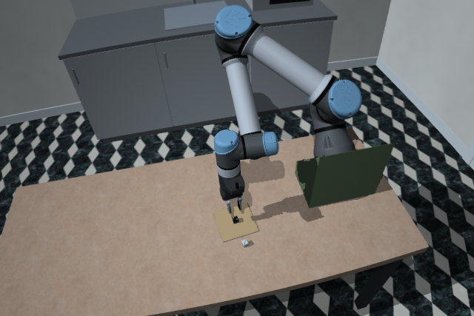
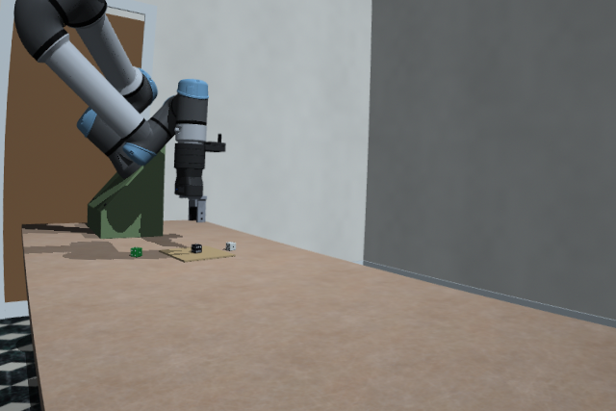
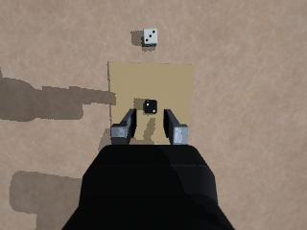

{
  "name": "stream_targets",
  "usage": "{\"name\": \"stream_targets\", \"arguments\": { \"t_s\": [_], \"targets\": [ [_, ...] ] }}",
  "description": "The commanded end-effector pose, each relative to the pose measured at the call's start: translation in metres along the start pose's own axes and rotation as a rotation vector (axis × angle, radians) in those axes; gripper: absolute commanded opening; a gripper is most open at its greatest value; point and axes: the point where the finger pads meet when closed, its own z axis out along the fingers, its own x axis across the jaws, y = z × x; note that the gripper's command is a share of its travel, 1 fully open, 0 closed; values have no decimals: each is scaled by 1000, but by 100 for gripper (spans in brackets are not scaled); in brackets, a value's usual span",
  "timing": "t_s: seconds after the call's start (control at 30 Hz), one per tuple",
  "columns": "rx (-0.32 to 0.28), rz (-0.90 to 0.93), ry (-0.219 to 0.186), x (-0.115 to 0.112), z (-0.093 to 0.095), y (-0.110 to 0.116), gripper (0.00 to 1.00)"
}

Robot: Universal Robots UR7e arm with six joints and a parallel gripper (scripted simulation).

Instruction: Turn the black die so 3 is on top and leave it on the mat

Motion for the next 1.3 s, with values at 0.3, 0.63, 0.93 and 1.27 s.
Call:
{"name": "stream_targets", "arguments": {
  "t_s": [0.3, 0.63, 0.93, 1.27],
  "targets": [
    [0, 0, 1, 0, 1, 0, 70],
    [1, 0, 0, 0, 7, 0, 70],
    [1, 0, 0, 1, 17, 0, 70],
    [1, 0, 0, 1, 29, 0, 70]
  ]
}}
